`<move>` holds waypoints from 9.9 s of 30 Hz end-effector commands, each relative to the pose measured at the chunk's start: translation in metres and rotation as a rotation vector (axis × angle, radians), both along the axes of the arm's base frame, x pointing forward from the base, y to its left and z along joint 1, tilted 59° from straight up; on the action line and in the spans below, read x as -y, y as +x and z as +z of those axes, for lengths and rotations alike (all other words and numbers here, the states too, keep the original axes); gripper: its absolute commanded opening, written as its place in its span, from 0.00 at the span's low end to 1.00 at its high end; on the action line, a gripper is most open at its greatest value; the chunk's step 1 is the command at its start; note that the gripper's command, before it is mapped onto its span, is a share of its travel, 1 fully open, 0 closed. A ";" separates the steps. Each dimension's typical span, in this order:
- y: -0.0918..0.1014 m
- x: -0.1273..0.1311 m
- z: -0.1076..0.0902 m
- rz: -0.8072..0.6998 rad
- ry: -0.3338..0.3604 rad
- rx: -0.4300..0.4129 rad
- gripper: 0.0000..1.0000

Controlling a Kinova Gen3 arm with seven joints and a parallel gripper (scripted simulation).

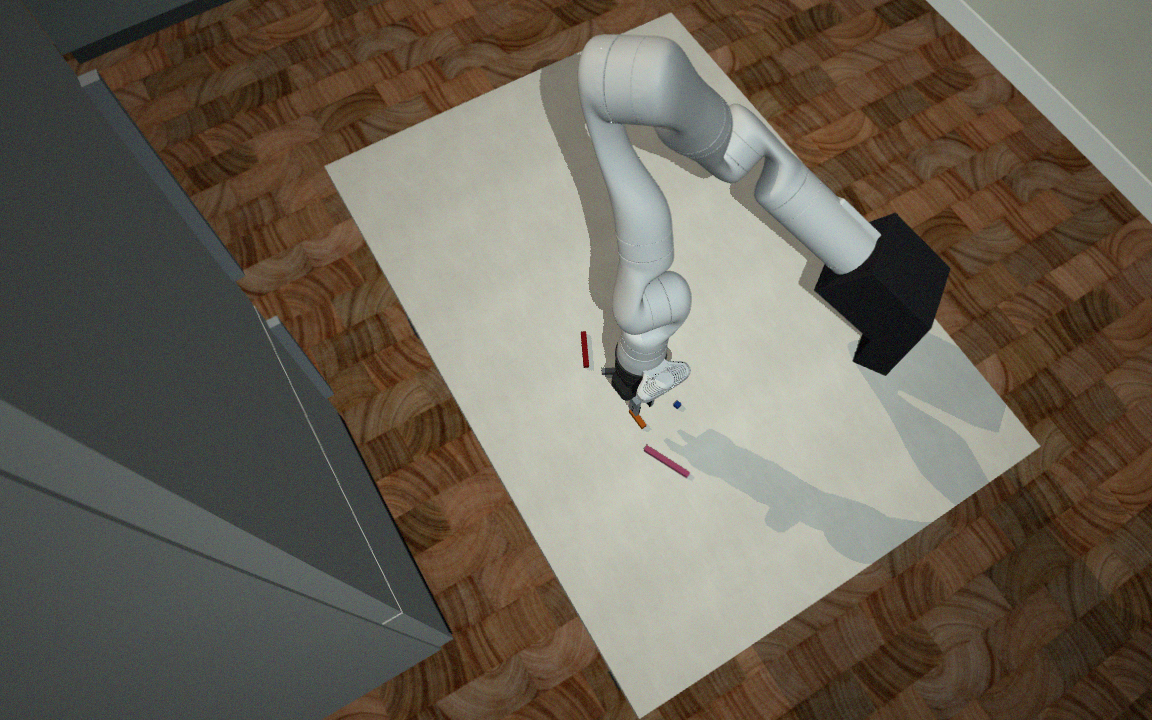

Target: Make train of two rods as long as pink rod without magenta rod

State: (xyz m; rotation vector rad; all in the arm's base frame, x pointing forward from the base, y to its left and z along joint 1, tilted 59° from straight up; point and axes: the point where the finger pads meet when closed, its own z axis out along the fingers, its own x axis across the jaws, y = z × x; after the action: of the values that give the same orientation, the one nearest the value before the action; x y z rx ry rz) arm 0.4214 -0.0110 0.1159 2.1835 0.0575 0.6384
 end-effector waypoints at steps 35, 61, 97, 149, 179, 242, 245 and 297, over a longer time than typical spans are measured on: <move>0.008 0.012 -0.009 0.001 0.000 0.000 0.54; 0.022 0.033 -0.025 0.001 0.000 0.000 0.54; 0.024 0.036 -0.027 0.001 0.000 0.000 0.54; 0.025 0.036 -0.027 0.001 0.000 0.000 0.54; 0.029 0.043 -0.032 0.001 0.000 0.000 0.54; 0.033 0.048 -0.036 0.001 0.000 0.000 0.24; 0.033 0.048 -0.036 0.001 0.000 0.000 0.24; -0.012 -0.021 0.014 0.001 0.000 0.000 0.24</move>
State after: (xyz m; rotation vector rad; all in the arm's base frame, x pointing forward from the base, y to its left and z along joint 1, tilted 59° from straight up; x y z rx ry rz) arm 0.4094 -0.0048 0.1266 2.1640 0.0452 0.6203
